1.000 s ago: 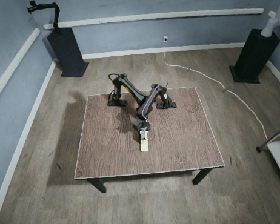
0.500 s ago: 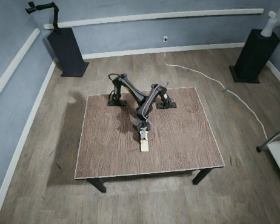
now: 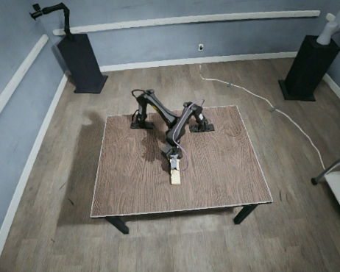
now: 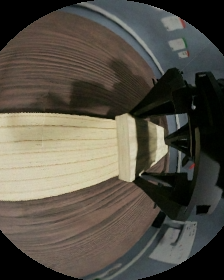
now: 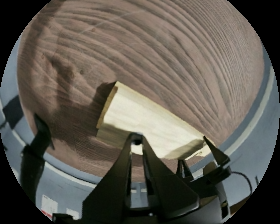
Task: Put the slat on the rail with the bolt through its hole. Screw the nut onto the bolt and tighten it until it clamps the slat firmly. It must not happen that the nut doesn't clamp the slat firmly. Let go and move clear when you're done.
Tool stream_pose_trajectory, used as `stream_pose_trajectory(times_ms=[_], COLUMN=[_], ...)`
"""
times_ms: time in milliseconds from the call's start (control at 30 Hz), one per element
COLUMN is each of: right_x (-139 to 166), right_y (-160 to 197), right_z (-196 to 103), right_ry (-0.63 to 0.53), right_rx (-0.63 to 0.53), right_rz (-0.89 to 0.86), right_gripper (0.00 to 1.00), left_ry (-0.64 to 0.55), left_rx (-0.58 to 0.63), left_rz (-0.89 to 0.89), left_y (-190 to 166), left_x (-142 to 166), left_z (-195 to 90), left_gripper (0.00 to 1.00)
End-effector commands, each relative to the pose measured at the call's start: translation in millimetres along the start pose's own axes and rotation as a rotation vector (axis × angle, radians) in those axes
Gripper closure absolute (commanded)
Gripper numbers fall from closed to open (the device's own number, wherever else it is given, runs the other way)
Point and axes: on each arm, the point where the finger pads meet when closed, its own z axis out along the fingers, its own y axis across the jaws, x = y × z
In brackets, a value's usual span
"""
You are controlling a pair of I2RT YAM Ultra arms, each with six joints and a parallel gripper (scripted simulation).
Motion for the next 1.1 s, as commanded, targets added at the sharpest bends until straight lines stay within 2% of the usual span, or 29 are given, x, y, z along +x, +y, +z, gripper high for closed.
stream_pose_trajectory(times_ms=[0, 133, 533, 600, 1067], right_x=[-0.5, -0.6, -1.2, -1.2, 0.5], right_y=[-1.8, -1.8, -1.6, -1.6, -1.9], right_z=[-3.1, -3.1, -2.6, -2.6, -2.1], right_ry=[-0.003, -0.004, -0.010, -0.010, -0.010], right_rx=[0.011, 0.010, 0.005, 0.005, 0.001], right_rz=[0.000, 0.067, 0.543, 0.543, 1.103], right_gripper=[0.89, 0.89, 0.89, 0.89, 0.89], left_ry=[-0.011, -0.011, -0.011, -0.011, -0.011], left_rx=[0.008, 0.008, 0.008, 0.008, 0.008], left_rz=[0.000, 0.000, 0.000, 0.000, 0.000], left_y=[-1.3, -1.3, -1.3, -1.3, -1.3], left_x=[-1.8, -1.8, -1.8, -1.8, -1.8], left_z=[-4.1, -4.1, -4.1, -4.1, -4.1], left_gripper=[0.28, 0.28, 0.28, 0.28, 0.28])
